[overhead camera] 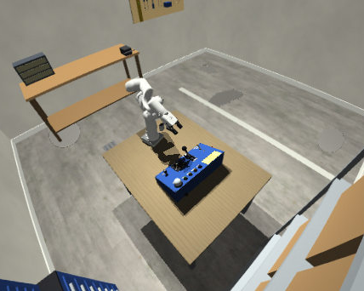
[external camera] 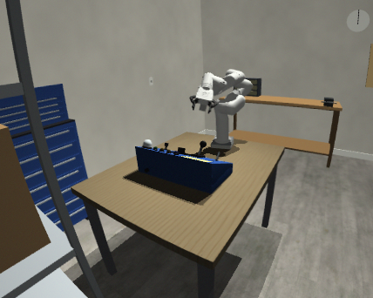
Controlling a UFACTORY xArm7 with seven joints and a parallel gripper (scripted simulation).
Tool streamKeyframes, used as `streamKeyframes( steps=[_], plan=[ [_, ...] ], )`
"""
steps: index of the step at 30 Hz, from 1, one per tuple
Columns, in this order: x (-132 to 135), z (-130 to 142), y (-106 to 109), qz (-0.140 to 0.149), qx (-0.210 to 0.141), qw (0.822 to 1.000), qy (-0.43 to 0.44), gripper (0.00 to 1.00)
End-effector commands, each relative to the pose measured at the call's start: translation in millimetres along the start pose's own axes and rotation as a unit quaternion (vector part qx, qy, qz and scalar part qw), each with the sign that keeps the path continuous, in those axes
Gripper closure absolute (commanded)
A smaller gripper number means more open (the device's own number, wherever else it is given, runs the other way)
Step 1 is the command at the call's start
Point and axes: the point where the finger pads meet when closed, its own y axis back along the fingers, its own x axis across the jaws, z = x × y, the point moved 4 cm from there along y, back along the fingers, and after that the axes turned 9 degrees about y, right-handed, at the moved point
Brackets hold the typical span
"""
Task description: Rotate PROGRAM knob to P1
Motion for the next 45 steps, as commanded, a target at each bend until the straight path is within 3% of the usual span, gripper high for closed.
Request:
streamKeyframes(
  steps=[1,9,11,26,28,43,45],
  plan=[
    [-1.7,1.3,0.6,-0.001,-0.002,1.0,-0.013,0.0],
    [-1.7,1.3,0.6,-0.001,-0.002,1.0,-0.013,0.0],
    [-12.8,-8.1,-1.3,0.006,-0.014,0.99,-0.139,0.0],
    [-12.8,-8.1,-1.3,0.006,-0.014,0.99,-0.139,0.0],
    [-23.5,-18.9,-3.3,0.013,-0.024,0.964,-0.265,0.0],
    [-23.5,-18.9,-3.3,0.013,-0.024,0.964,-0.265,0.0],
    [-33.7,-30.7,-5.4,0.02,-0.033,0.922,-0.386,0.0]
  ],
)
